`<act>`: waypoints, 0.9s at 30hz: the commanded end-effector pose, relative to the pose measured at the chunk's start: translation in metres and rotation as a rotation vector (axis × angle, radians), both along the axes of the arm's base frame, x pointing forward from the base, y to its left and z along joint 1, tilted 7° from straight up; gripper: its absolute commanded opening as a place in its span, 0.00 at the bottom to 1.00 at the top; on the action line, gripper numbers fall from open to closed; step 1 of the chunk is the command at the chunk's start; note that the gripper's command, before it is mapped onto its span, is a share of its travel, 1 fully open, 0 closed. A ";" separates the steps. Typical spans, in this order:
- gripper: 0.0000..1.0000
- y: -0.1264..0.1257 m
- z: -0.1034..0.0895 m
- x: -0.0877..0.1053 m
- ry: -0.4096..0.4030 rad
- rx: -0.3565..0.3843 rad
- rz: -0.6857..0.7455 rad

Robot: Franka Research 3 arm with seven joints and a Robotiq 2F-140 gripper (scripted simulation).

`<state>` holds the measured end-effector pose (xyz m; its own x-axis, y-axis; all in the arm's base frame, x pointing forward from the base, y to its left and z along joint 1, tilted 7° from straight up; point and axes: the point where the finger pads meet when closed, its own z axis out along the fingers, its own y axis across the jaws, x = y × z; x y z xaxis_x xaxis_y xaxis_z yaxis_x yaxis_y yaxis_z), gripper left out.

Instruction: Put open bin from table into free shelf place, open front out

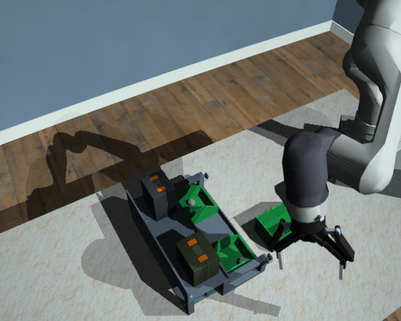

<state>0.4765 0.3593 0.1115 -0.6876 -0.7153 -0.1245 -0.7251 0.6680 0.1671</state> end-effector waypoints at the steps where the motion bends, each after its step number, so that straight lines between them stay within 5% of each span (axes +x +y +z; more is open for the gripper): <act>1: 1.00 -0.001 0.001 0.001 0.003 -0.008 -0.047; 27: 1.00 -0.010 0.000 -0.001 0.001 -0.025 -0.073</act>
